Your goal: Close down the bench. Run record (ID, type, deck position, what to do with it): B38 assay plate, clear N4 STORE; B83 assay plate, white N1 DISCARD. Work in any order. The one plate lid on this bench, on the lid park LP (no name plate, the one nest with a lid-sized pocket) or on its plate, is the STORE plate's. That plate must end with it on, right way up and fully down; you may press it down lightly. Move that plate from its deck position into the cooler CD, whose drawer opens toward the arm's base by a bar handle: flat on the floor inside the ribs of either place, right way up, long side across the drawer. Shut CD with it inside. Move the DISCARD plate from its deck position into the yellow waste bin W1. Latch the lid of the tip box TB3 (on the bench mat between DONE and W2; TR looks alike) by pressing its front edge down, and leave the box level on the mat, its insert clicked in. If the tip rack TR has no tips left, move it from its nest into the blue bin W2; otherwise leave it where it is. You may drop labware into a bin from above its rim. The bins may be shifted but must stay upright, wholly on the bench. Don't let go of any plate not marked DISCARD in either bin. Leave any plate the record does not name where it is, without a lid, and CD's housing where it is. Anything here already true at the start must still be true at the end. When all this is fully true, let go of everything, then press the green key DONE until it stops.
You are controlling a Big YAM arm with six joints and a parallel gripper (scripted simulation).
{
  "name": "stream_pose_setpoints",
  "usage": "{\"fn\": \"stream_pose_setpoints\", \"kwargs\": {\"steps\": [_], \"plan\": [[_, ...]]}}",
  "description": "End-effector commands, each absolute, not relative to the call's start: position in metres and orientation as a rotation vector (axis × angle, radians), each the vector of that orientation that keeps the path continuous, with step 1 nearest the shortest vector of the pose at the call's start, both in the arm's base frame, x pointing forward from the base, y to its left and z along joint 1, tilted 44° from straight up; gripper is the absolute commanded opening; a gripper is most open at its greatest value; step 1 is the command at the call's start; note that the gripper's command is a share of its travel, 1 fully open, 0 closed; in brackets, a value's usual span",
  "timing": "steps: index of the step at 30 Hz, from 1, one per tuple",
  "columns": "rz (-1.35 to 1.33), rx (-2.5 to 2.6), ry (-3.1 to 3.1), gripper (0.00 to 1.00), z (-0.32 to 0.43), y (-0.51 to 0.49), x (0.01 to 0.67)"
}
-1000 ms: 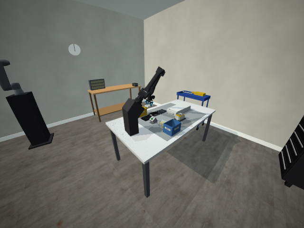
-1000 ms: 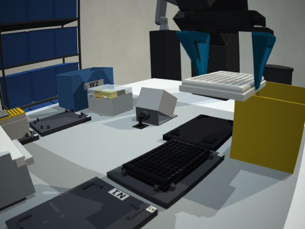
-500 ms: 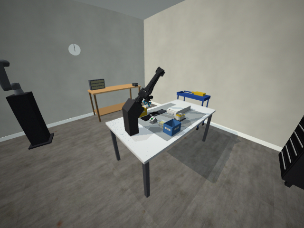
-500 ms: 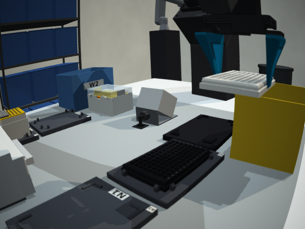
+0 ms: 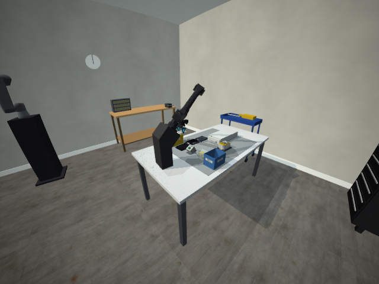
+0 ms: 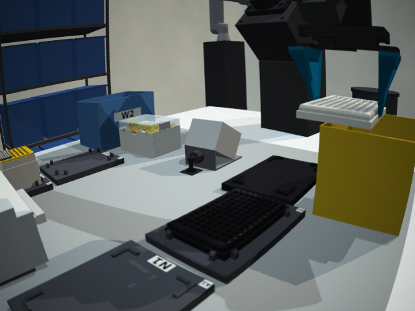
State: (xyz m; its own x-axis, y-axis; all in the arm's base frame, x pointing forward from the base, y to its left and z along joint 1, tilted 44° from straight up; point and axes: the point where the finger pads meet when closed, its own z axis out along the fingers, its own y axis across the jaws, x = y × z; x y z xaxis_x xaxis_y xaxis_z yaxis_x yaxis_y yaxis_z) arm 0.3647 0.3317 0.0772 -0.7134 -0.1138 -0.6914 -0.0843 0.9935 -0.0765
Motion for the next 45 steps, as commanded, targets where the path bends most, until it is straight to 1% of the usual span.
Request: {"fn": "stream_pose_setpoints", "kwargs": {"steps": [1, 10, 12, 13, 15, 27, 29, 30, 34, 38, 45], "plan": [[-0.037, -0.143, 2.369, 0.0, 0.066, 0.342, 0.352], [-0.037, -0.144, 2.369, 0.0, 0.05, 0.348, 0.335], [-0.037, -0.144, 2.369, 0.0, 0.05, 0.348, 0.335], [-0.039, -0.11, 2.366, 0.0, 0.054, 0.345, 0.345], [-0.037, -0.144, 2.369, 0.0, 0.045, 0.349, 0.329], [-0.039, -0.146, 2.371, 0.0, 0.023, 0.356, 0.306], [-0.039, -0.146, 2.371, 0.0, 0.023, 0.356, 0.306], [-0.036, -0.11, 2.365, 0.0, 0.027, 0.356, 0.316], [-0.04, -0.146, 2.371, 0.0, 0.014, 0.359, 0.296], [-0.054, -0.109, 2.374, 0.0, 0.016, 0.351, 0.308], [-0.049, -0.121, 2.373, 0.0, 0.016, 0.355, 0.305]]}}
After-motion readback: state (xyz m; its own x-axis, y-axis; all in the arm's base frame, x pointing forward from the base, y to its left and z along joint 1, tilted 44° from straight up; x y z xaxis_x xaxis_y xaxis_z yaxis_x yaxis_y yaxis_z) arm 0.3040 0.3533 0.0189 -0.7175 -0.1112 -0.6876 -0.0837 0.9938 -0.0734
